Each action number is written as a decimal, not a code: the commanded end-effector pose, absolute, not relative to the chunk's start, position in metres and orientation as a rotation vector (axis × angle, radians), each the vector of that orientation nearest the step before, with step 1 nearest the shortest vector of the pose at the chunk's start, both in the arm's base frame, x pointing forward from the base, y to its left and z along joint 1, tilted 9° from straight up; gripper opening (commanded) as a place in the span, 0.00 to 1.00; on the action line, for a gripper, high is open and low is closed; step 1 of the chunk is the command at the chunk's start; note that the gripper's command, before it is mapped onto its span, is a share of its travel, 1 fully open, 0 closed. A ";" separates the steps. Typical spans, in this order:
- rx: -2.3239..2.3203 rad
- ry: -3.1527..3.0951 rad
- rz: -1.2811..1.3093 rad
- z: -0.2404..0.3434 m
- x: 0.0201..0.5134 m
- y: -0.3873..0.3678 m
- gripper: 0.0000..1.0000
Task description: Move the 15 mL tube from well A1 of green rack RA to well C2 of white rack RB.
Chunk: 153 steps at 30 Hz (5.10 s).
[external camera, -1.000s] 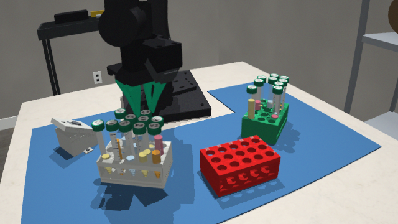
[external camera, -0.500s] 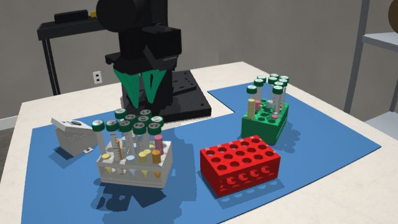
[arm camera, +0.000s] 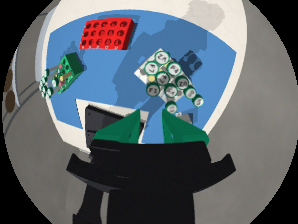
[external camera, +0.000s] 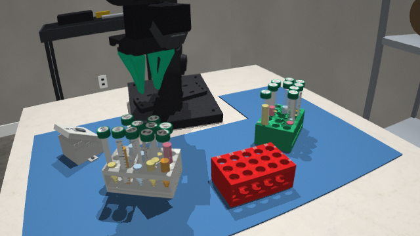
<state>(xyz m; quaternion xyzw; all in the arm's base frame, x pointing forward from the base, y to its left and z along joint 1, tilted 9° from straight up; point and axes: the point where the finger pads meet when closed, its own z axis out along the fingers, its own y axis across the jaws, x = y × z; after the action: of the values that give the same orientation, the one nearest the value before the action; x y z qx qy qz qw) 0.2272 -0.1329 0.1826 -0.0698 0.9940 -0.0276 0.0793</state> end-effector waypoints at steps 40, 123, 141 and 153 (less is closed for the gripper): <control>0.018 2.973 -0.058 0.184 0.260 -0.038 0.00; 0.704 2.885 0.003 0.177 0.272 0.002 0.00; 1.442 2.602 0.071 0.177 0.272 0.002 0.00; 1.644 2.484 0.090 0.177 0.271 -0.005 0.00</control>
<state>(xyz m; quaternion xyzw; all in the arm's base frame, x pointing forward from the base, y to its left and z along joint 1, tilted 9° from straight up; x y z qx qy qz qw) 0.2701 0.0011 0.1739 0.5399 0.8380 0.0272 0.0738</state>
